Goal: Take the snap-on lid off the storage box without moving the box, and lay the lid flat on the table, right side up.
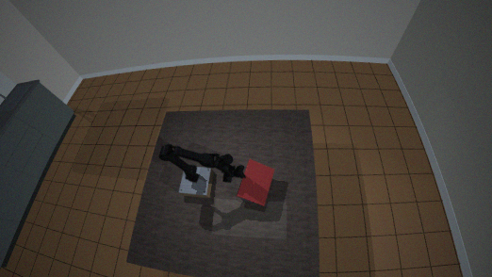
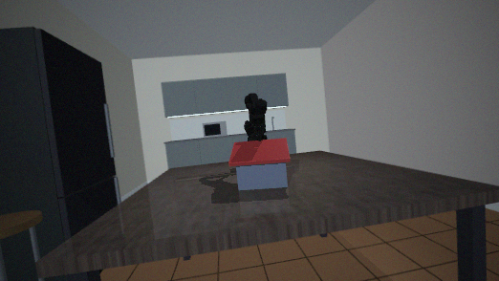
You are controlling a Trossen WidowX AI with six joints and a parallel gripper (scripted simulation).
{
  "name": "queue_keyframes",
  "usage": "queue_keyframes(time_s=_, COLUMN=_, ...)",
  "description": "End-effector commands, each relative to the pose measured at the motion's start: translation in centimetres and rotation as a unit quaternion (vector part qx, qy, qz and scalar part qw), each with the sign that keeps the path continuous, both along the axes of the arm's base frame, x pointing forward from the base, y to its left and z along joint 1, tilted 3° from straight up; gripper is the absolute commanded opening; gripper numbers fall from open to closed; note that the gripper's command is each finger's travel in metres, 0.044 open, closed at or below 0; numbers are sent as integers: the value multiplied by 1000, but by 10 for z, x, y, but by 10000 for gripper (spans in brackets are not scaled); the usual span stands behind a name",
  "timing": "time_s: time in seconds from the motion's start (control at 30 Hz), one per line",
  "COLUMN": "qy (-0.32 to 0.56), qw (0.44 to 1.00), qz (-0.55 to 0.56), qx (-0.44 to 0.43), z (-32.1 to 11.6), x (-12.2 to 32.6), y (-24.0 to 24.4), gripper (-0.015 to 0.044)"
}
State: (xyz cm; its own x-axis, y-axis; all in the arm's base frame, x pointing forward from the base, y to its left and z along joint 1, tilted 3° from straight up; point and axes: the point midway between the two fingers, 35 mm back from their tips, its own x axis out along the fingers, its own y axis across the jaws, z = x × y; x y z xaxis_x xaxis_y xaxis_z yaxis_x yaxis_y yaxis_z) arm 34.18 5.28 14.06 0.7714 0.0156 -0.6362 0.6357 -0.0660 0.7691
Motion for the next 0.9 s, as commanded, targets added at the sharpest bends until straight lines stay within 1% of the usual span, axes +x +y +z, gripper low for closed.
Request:
queue_keyframes(time_s=0.0, qy=-9, qw=1000, qz=2, qx=2, z=11, x=1, y=0, gripper=0)
queue_keyframes(time_s=0.87, qy=-9, qw=1000, qz=2, qx=1, z=45, x=0, y=-2, gripper=0)
